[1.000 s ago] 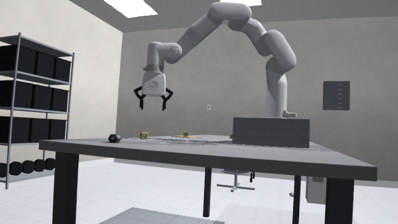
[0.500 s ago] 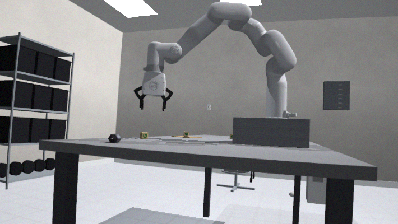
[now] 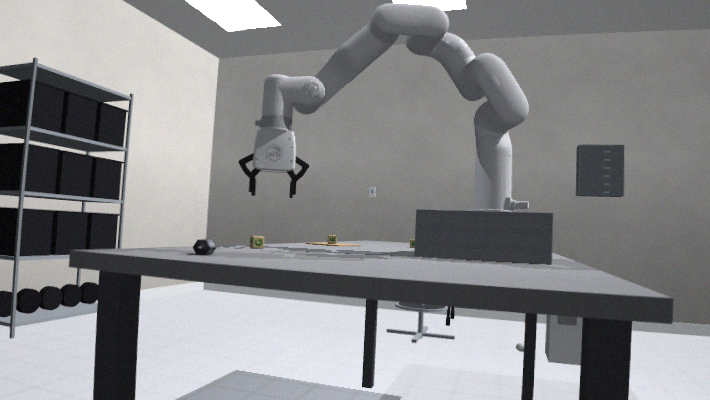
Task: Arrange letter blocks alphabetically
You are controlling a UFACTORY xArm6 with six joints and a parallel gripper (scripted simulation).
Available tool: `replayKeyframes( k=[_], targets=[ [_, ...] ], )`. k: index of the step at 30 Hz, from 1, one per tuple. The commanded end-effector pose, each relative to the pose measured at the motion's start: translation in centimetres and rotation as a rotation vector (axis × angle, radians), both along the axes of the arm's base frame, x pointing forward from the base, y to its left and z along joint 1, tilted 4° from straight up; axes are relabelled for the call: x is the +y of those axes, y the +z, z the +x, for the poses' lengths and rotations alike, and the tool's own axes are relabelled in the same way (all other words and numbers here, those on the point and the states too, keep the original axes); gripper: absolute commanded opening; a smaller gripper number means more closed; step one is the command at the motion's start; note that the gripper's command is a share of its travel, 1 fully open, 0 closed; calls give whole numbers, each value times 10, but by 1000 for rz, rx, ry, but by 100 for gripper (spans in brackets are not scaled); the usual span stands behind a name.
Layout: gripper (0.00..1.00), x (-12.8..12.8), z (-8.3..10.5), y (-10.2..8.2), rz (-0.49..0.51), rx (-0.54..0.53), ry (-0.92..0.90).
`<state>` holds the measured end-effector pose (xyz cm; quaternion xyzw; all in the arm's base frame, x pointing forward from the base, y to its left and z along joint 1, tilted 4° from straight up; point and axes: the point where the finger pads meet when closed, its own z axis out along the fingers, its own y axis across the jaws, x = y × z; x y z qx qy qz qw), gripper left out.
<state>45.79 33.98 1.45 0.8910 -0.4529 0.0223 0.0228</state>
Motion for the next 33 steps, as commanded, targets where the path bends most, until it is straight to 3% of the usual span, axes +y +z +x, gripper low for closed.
replayKeyframes(
  k=[1,6,8,10,12,13,21,27,29,30,33],
  targets=[
    [100,1,1,2,3,-4,0],
    [100,-2,3,2,3,-4,0],
    [100,-19,15,4,4,-3,0],
    [100,-56,38,7,5,-2,0],
    [100,-56,38,7,5,-2,0],
    [100,-85,53,9,6,-2,0],
    [100,-185,92,16,8,-2,0],
    [100,-265,108,22,8,-2,0],
    [100,-265,108,22,8,-2,0],
    [100,-304,111,25,7,-3,0],
    [100,-336,112,27,7,-3,0]
  ],
)
